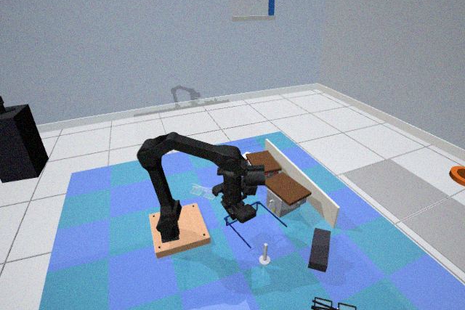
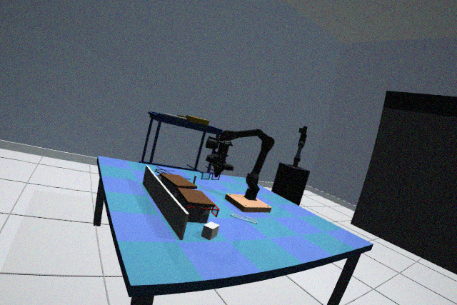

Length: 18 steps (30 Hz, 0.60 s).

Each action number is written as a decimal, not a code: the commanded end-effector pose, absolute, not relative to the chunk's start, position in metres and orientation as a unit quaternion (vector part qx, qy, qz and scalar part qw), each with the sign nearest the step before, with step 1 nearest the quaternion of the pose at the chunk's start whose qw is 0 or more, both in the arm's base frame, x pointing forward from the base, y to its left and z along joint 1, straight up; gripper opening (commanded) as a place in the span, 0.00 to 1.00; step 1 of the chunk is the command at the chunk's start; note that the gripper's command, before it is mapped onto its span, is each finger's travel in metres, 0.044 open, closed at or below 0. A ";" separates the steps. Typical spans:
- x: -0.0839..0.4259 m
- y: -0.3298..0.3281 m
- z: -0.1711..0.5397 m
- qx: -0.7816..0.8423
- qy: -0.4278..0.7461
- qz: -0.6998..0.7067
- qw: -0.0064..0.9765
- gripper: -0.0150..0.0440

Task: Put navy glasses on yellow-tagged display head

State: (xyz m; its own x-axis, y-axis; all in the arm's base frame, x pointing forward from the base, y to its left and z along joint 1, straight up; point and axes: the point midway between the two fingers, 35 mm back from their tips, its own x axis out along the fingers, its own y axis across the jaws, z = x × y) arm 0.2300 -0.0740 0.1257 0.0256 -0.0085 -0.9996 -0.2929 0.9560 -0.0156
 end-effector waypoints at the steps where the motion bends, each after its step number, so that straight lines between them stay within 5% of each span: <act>1: 0.232 -0.058 0.125 -0.106 0.692 0.101 0.707 0.25; 18: 0.234 0.011 0.125 -0.104 0.692 0.103 0.707 0.25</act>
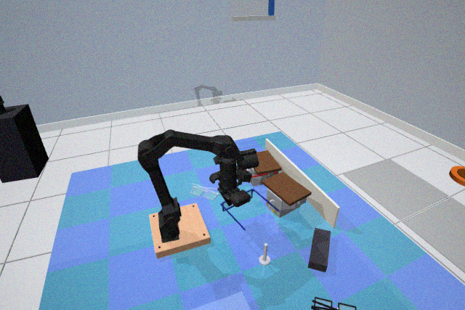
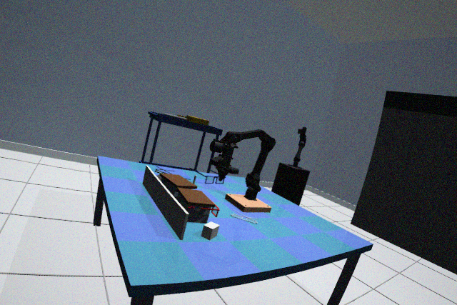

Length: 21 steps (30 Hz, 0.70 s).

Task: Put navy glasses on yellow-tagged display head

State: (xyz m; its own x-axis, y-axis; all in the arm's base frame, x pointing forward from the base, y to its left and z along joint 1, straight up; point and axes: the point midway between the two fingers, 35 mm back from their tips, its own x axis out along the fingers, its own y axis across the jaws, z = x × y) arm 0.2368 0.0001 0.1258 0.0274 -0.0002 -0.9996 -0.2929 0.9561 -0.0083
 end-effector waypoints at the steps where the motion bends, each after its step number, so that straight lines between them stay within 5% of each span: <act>1: 0.234 0.015 0.125 -0.104 0.692 0.103 0.707 0.25; 21: 0.235 0.026 0.113 -0.103 0.692 0.104 0.707 0.25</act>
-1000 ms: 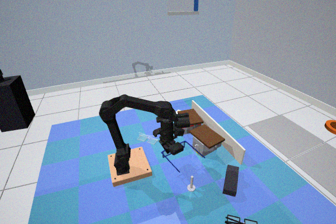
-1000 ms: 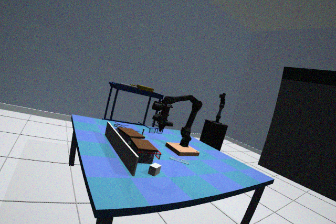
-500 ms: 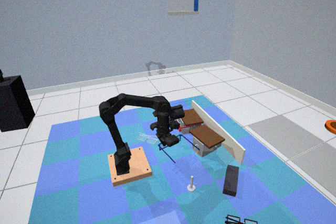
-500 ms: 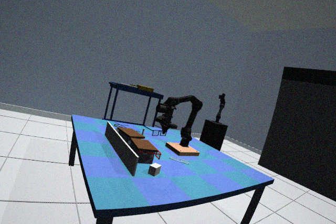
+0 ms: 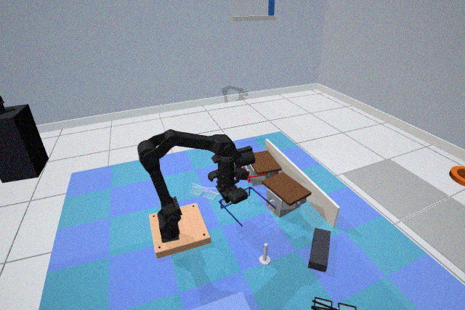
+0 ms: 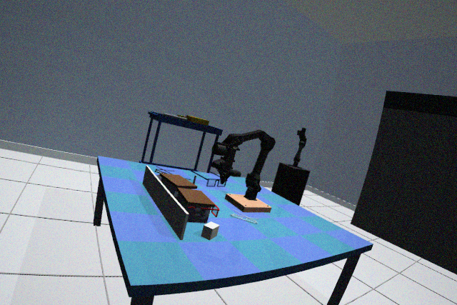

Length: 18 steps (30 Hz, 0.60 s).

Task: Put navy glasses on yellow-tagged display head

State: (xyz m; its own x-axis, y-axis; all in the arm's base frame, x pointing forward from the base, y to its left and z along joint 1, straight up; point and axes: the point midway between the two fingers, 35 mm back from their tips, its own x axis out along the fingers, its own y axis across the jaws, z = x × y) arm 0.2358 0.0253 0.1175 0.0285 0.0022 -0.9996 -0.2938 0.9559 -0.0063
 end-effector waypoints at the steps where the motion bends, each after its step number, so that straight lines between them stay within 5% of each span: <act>1: 0.235 0.026 0.112 -0.103 0.692 0.104 0.707 0.25; 18: 0.237 0.026 0.098 -0.103 0.692 0.104 0.707 0.25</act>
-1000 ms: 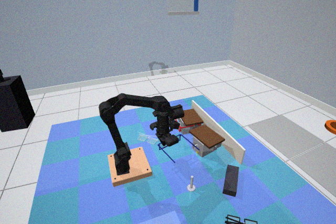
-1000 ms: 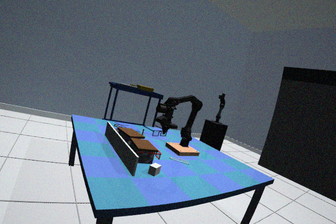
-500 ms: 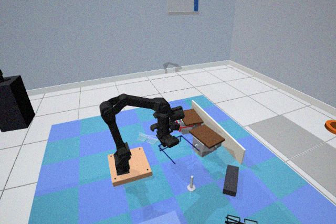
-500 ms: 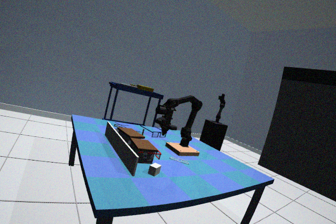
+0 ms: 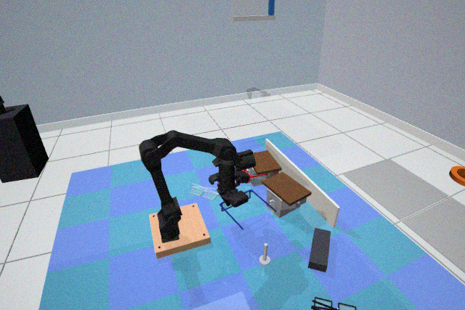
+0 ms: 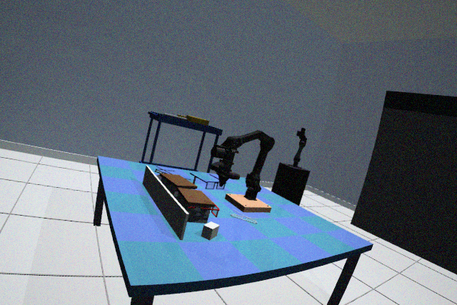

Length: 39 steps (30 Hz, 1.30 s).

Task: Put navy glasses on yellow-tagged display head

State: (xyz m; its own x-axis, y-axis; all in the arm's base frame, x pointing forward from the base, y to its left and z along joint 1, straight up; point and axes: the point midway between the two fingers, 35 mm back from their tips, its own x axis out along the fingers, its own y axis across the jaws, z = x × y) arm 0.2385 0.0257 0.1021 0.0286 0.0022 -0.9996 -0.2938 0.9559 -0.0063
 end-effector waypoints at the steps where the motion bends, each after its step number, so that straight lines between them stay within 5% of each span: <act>1: 0.237 0.026 0.097 -0.103 0.692 0.104 0.707 0.25; 39: 0.239 0.026 0.065 -0.103 0.692 0.104 0.707 0.25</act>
State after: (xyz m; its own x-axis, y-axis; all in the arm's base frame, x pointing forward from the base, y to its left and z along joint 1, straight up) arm 0.2409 0.0260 0.0690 0.0286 0.0023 -0.9996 -0.2938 0.9559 -0.0063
